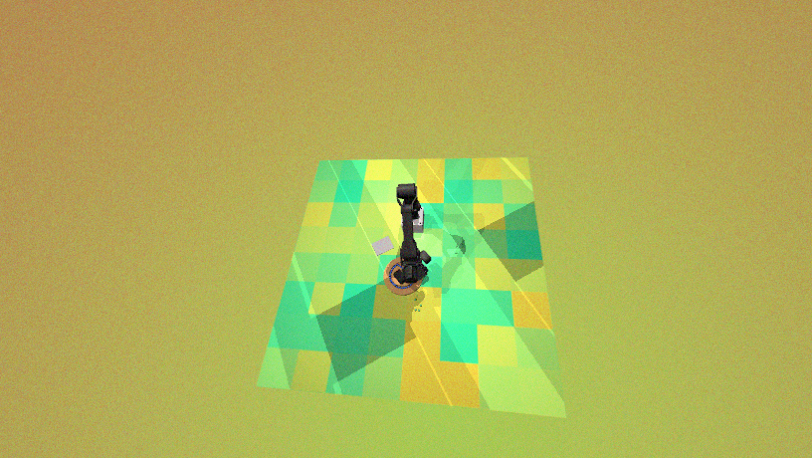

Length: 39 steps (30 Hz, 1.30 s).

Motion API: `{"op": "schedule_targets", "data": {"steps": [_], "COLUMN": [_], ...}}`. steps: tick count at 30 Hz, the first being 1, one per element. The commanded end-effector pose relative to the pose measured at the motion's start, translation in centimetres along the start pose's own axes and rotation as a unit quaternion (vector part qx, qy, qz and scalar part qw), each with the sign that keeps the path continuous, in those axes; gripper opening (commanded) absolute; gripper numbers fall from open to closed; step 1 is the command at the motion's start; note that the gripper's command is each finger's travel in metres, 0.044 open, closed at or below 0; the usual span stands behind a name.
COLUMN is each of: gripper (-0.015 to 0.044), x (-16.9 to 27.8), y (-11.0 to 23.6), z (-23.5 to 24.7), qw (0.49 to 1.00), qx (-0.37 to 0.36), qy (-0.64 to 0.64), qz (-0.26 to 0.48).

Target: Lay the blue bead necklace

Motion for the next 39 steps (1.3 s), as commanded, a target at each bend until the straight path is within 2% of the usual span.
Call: {"op": "schedule_targets", "data": {"steps": [1,26,31,39], "gripper": [0.0120,0.0120,0.0000,0.0000], "x": [0.0,0.0,0.0,0.0], "y": [0.1,-3.0,-2.8,-2.8], "z": [-0.1,0.1,0.1,0.1], "qw": [1.000,1.000,1.000,1.000], "qx": [0.001,-0.002,-0.001,-0.001], "qy": [0.000,-0.003,-0.001,-0.001], "qz": [-0.002,0.001,0.001,0.001]}}
Point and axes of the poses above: the point midway between the two fingers, 35 mm back from their tips, its own y axis back along the fingers, its own z axis across the jaws, x = y × z, the point moved 4 cm from there along y, back along the fingers, and after that the axes turned 1 degree about y, right-handed, at the moved point
